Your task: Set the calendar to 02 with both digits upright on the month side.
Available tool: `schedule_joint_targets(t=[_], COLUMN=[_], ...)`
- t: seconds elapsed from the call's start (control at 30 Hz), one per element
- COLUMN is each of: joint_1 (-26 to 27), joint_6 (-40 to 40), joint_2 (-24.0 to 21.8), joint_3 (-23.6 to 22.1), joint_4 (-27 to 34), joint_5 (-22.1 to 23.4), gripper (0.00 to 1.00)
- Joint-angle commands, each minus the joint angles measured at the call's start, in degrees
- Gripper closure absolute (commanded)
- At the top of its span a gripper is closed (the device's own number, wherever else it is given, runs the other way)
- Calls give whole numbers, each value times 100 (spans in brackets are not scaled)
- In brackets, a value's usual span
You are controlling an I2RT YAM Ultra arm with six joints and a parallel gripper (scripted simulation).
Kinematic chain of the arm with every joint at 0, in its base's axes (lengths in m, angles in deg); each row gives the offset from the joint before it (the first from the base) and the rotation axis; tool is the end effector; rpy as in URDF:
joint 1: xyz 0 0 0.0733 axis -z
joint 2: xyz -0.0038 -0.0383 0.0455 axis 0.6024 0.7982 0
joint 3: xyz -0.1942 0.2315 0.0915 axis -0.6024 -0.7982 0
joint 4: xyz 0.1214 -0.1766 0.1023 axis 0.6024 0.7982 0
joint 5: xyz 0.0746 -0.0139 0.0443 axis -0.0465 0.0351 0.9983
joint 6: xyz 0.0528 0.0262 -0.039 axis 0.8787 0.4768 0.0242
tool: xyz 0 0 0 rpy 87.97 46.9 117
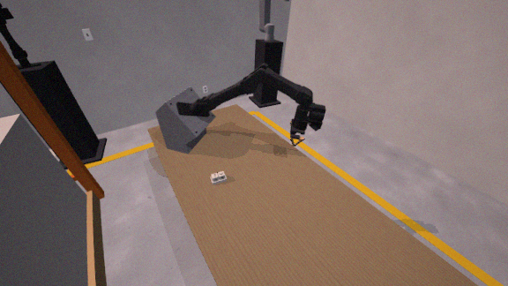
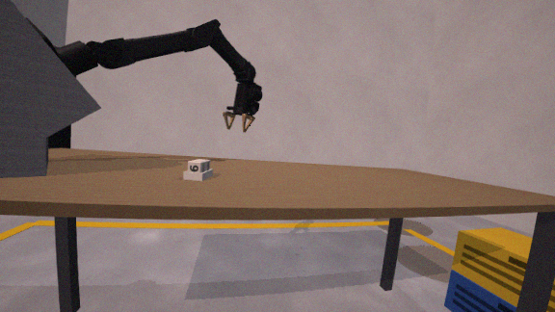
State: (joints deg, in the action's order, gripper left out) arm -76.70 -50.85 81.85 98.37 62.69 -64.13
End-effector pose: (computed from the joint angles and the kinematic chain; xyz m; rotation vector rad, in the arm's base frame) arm 0.2515 0.2115 0.4918 -0.8958 2.1637 0.3334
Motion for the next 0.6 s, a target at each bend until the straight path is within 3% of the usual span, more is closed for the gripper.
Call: schedule_joint_targets(t=[0.0,0.57], joint_1=[-1,-3], joint_6=[0,0], joint_2=[-58,-116], joint_3=[25,49], joint_4=[-4,-8], joint_5=[1,2], gripper=[0,0])
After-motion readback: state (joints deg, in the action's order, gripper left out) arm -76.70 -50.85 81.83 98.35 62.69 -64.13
